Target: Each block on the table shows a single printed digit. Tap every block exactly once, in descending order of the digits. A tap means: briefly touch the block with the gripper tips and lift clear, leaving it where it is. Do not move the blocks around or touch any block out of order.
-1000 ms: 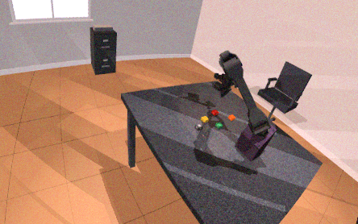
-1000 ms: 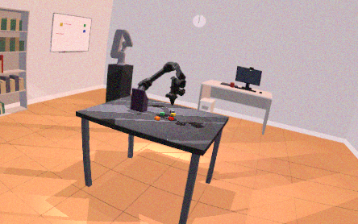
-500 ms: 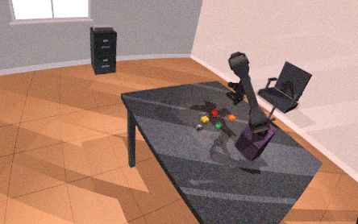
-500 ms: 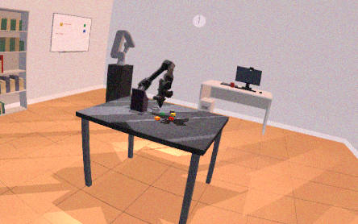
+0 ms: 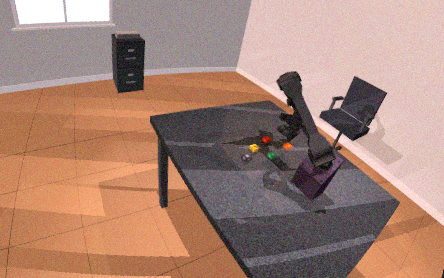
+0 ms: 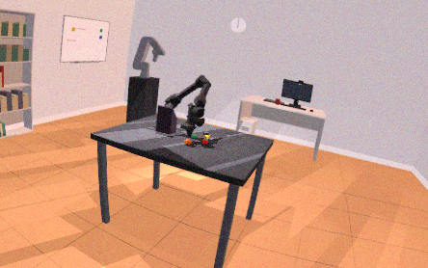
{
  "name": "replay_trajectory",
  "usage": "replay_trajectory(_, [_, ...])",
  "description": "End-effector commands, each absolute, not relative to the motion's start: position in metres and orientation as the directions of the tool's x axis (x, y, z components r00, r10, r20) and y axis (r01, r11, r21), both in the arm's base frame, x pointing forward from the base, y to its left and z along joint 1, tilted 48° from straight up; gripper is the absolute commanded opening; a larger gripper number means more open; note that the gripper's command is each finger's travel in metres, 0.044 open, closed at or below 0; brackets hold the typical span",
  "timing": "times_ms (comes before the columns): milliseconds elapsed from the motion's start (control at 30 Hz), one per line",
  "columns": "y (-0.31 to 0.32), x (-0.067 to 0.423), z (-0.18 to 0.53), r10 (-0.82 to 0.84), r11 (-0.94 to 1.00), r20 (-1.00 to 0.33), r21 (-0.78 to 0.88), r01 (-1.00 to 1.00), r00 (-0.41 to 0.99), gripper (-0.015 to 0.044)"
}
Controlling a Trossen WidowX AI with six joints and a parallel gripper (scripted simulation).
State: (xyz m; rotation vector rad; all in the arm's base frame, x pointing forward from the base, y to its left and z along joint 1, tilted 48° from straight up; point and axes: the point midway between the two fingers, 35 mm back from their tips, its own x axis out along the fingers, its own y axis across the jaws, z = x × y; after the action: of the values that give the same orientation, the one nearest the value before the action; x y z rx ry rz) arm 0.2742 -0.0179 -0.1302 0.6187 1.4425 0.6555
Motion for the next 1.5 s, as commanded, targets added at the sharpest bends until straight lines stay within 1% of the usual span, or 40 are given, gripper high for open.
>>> replay_trajectory(0, [-0.012,0.273,-0.135,0.736,0.677,-0.677,0.735,-0.028,0.017,0.002])
replay_trajectory(567, [0.002,0.273,-0.147,0.737,0.676,-0.676,0.736,-0.028,0.017,0.002])
replay_trajectory(700, [-0.019,0.273,-0.128,0.735,0.678,-0.678,0.735,-0.028,0.017,0.002])
replay_trajectory(833, [-0.023,0.273,-0.125,0.735,0.678,-0.678,0.735,-0.028,0.017,0.002])
replay_trajectory(967, [-0.072,0.273,-0.082,0.732,0.682,-0.682,0.731,-0.027,0.017,0.002])
replay_trajectory(1033, [-0.082,0.271,-0.072,0.732,0.681,-0.681,0.732,-0.028,0.017,0.002])
replay_trajectory(1267, [-0.076,0.276,-0.064,0.728,0.685,-0.685,0.728,-0.026,0.017,0.002])
replay_trajectory(1467, [-0.014,0.3,0.012,0.708,0.706,-0.706,0.708,-0.017,0.022,0.002])
